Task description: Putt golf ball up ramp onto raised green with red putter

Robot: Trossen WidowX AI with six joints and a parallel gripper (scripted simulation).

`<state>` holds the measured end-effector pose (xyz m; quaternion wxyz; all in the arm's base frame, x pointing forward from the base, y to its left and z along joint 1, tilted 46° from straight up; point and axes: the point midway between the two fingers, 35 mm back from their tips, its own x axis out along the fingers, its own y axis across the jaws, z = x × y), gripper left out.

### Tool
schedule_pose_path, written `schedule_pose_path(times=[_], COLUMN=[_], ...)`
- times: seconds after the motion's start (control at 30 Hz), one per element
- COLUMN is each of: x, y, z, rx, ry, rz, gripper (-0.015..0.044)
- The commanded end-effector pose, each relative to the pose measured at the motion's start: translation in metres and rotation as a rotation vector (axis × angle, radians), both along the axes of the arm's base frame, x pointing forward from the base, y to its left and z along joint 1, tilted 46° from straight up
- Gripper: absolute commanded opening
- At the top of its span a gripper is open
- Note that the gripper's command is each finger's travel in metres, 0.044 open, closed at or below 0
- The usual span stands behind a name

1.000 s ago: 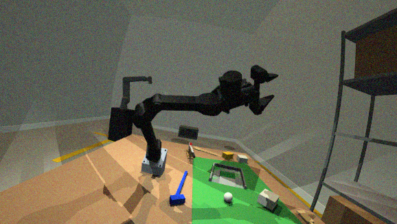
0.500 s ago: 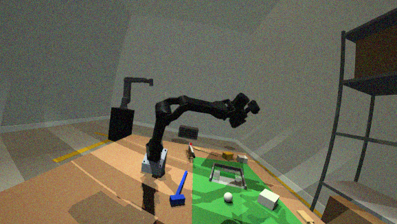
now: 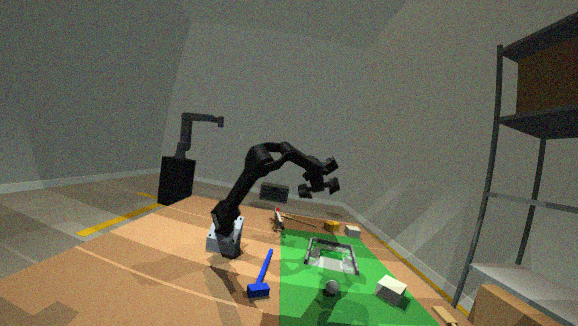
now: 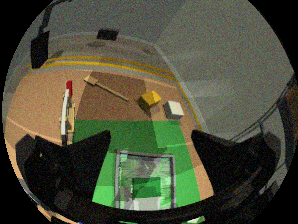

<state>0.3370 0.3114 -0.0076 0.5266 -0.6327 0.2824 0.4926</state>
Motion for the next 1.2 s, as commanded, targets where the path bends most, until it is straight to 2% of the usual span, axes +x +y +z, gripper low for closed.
schedule_pose_path(times=[0.0,0.17,0.33,1.17], x=[-0.038,-0.089,-0.129,-0.134], y=[-0.017,-0.055,-0.094,-0.13], z=[-0.043,-0.092,-0.118,-0.153], rx=[-0.149,-0.419,-0.673,-0.684], ry=[0.115,0.253,0.332,0.333], rz=[-0.033,-0.08,-0.108,-0.11], gripper=[0.044,0.044,0.044,0.044])
